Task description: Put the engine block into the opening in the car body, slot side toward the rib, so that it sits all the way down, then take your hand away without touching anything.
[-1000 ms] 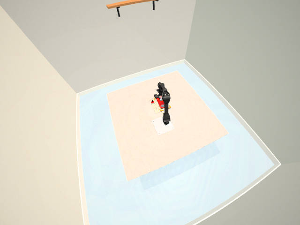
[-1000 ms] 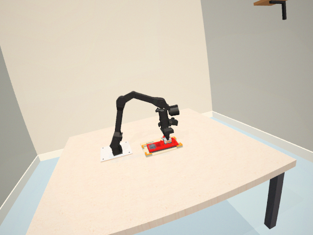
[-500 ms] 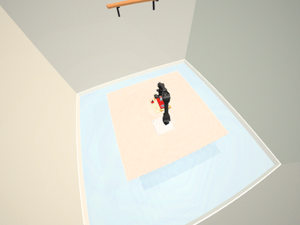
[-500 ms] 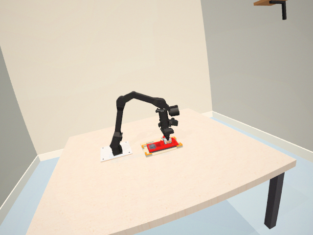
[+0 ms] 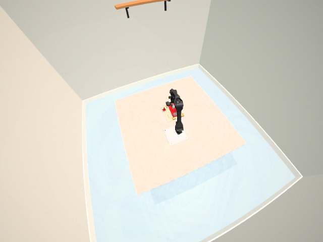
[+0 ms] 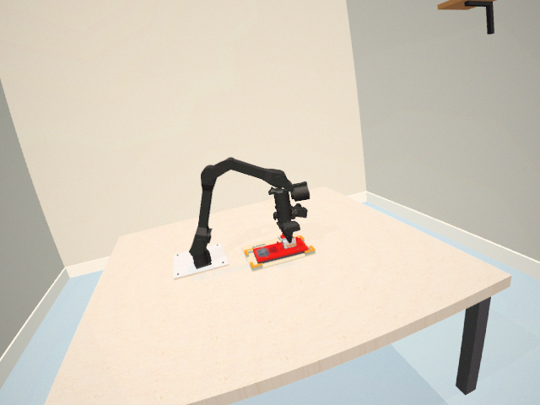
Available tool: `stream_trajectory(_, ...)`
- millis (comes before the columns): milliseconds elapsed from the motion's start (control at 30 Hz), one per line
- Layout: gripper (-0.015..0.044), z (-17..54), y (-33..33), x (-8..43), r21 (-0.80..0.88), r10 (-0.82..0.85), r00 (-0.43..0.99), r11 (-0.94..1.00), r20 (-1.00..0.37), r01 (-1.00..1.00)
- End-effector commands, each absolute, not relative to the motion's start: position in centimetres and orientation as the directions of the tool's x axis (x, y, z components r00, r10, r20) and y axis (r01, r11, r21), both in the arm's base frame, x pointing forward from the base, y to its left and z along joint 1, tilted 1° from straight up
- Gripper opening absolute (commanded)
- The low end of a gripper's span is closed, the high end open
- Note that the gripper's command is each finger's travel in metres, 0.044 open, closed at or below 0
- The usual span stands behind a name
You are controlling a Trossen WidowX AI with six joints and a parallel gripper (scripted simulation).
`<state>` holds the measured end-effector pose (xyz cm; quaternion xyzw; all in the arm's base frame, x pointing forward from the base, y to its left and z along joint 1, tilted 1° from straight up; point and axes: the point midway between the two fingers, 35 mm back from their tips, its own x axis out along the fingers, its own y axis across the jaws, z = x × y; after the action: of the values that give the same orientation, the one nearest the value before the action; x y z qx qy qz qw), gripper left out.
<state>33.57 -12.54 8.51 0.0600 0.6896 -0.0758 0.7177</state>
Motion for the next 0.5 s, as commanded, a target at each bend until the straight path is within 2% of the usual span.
stream_trajectory(0,0.016,8.31,-12.5,33.54,-0.016,-0.024,0.036,0.981,-0.999,0.192)
stream_trajectory(467,0.016,8.07,-12.51,33.56,-0.016,-0.024,0.036,0.981,-0.999,0.194)
